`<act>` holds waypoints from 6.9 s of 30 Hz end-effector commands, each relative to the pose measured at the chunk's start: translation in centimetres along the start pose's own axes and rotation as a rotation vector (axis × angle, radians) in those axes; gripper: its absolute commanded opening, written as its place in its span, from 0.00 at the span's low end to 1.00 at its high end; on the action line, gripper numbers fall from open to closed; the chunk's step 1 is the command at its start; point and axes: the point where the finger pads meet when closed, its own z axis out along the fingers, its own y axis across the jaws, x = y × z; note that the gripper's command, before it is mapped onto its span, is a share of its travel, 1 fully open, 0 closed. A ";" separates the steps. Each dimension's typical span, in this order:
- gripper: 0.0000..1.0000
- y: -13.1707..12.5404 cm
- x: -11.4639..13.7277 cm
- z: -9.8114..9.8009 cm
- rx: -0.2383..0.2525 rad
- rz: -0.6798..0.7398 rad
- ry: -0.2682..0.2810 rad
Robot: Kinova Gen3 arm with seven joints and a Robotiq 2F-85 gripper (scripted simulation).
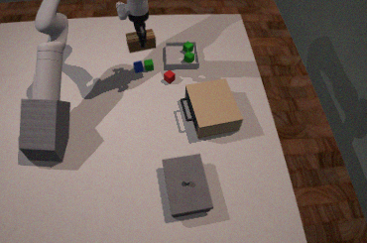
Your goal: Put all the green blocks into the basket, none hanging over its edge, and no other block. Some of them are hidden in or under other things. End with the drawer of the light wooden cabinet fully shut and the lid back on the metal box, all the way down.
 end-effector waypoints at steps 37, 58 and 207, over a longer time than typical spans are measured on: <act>0.67 -9.7 -12.9 -2.5 0.003 -0.036 -0.001; 0.67 -13.9 -17.4 -1.7 0.001 -0.052 -0.001; 0.67 -14.0 -17.5 13.6 0.000 -0.052 -0.001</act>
